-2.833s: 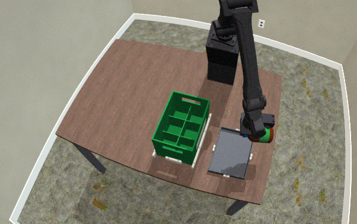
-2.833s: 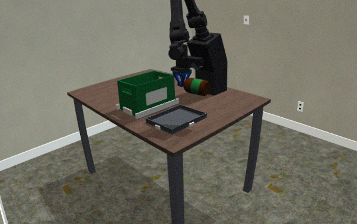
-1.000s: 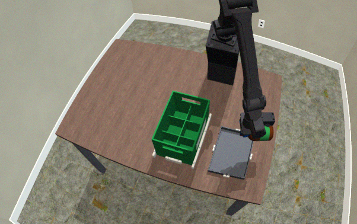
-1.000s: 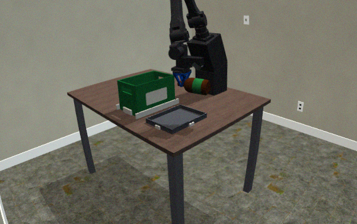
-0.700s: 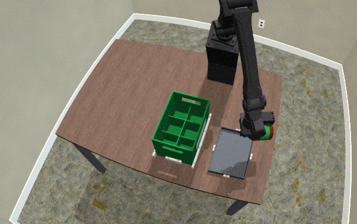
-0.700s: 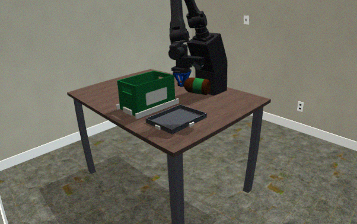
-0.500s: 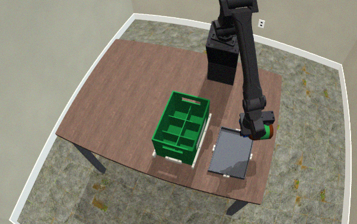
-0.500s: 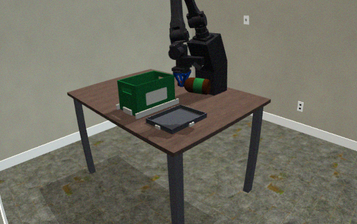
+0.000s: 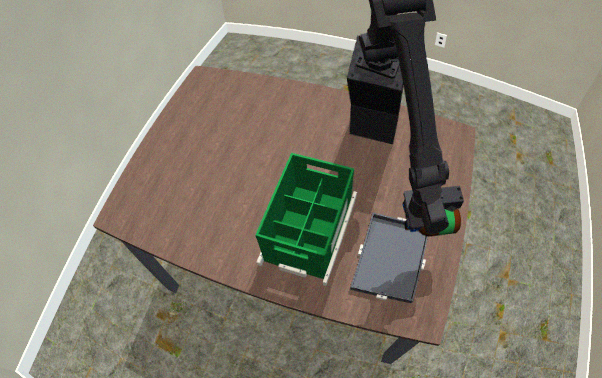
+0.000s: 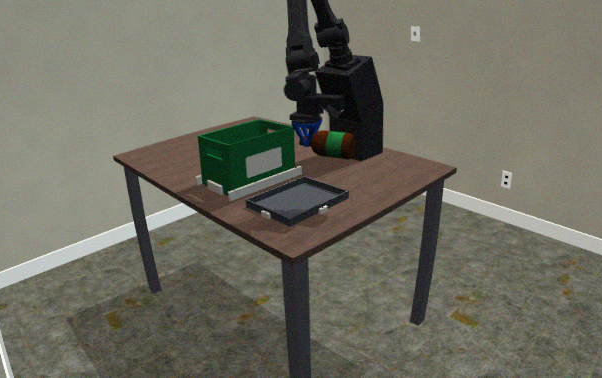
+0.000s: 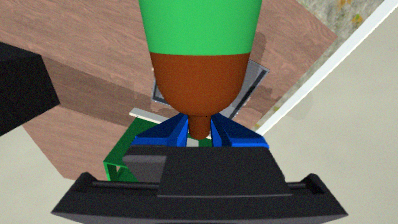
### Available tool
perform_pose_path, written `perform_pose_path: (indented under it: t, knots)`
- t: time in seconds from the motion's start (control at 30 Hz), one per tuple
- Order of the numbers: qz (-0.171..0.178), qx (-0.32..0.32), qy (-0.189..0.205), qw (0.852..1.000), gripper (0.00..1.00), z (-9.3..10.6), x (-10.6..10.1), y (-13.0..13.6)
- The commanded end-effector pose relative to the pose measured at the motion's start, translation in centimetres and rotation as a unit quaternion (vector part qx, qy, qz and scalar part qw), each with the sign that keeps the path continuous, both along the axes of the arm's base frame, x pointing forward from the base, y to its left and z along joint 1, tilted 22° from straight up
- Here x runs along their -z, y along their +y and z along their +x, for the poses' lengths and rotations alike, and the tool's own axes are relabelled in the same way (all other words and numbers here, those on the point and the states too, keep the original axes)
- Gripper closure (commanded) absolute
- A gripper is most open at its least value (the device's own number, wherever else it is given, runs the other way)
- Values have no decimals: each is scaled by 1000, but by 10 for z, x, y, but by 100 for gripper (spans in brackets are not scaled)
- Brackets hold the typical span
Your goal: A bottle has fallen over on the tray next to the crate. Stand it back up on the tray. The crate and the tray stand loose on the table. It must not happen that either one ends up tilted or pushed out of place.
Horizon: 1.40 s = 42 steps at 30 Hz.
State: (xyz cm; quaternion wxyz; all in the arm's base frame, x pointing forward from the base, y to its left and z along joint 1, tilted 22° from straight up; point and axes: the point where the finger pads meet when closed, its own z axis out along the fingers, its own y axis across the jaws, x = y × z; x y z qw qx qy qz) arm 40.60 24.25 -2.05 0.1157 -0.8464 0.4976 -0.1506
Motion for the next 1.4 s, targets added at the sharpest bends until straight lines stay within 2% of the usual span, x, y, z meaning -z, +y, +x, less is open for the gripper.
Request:
perform_pose_path:
  t: [0.0,1.07,1.37]
  knots:
    - [7,-11,-10,1000,100,0,-16,7]
    - [6,-10,-12,1000,100,0,-17,9]
    - [2,3,-22,1000,100,6,-22,11]
